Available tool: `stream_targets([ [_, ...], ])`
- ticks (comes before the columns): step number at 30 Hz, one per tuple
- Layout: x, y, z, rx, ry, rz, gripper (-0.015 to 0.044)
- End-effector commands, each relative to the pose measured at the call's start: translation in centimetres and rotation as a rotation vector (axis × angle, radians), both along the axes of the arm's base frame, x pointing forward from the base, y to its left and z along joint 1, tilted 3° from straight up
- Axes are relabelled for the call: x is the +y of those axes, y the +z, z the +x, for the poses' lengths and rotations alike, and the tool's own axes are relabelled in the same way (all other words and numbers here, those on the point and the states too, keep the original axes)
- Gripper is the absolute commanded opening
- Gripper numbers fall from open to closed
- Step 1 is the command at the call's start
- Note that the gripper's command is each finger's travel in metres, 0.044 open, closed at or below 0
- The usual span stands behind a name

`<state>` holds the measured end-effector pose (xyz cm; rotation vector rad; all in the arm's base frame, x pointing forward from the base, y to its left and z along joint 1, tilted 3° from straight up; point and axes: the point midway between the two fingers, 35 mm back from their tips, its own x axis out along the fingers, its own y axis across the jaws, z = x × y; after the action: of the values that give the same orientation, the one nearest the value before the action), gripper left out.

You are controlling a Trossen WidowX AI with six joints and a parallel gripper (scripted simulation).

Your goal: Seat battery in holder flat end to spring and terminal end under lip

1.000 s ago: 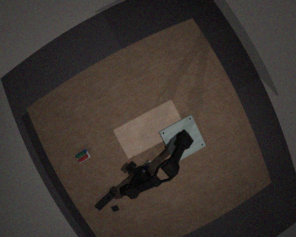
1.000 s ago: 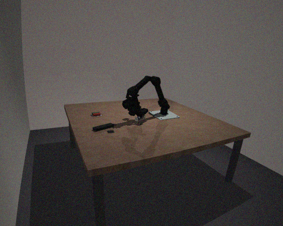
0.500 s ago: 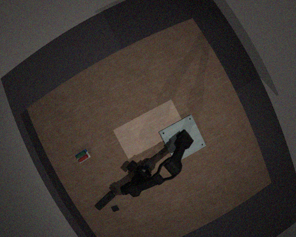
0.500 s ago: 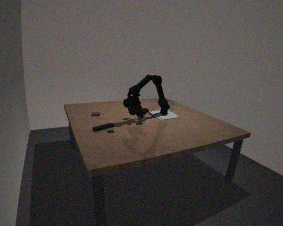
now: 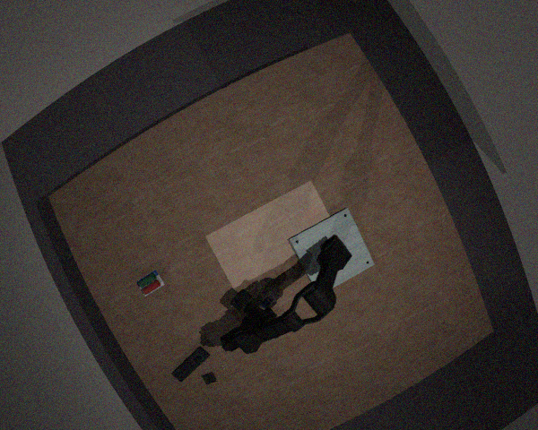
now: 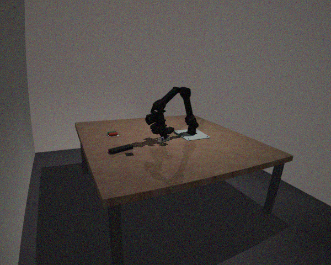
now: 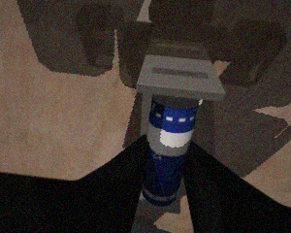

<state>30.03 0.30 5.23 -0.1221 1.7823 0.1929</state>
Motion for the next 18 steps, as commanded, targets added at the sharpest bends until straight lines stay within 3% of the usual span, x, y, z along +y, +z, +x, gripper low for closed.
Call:
stream_targets([
  [1,0.06,0.02,0.31,-0.045,0.001,0.010,0.0078],
  [18,0.00,-0.25,-0.03,-0.127,0.000,0.026,0.0078],
])
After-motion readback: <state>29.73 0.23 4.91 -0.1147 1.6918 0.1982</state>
